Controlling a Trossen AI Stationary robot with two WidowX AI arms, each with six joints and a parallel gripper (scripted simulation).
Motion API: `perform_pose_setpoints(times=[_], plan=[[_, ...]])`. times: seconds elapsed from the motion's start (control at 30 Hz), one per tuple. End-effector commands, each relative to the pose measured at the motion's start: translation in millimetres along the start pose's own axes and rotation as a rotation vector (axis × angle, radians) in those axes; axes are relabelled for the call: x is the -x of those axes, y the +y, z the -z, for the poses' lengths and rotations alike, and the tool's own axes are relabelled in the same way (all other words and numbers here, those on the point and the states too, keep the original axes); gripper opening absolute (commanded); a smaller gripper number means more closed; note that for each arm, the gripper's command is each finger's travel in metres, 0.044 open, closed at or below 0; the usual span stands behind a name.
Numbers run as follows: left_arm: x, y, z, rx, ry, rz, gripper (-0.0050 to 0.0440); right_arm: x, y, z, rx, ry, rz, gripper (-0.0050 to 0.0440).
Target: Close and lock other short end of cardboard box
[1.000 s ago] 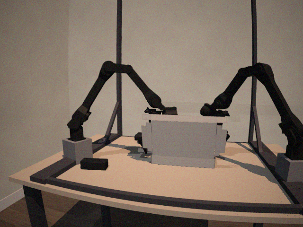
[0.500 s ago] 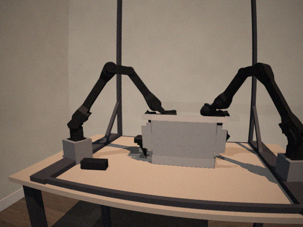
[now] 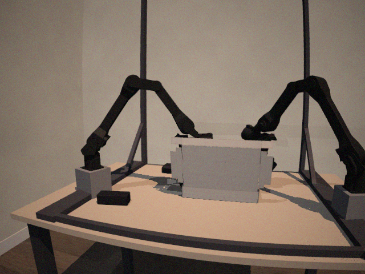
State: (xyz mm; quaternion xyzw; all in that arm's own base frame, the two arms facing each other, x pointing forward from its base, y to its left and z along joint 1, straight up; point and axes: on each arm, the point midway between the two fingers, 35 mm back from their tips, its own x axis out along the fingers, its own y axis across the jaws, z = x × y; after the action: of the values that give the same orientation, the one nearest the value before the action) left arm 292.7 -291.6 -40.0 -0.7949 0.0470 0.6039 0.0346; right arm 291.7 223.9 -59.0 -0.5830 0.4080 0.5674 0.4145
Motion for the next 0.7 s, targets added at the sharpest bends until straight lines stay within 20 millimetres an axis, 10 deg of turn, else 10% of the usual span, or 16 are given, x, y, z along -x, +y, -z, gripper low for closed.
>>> perform_pose_setpoints(times=[0.0, 0.67], plan=[[8.1, 4.7, 5.3, 0.005, 0.016, -0.022, 0.0003, 6.6, -3.0, -1.3, -0.002, -0.006, 0.014, 0.0099], [8.1, 4.4, 5.7, 0.005, 0.018, -0.020, 0.0003, 6.6, -3.2, -1.4, -0.003, -0.007, 0.015, 0.0014]])
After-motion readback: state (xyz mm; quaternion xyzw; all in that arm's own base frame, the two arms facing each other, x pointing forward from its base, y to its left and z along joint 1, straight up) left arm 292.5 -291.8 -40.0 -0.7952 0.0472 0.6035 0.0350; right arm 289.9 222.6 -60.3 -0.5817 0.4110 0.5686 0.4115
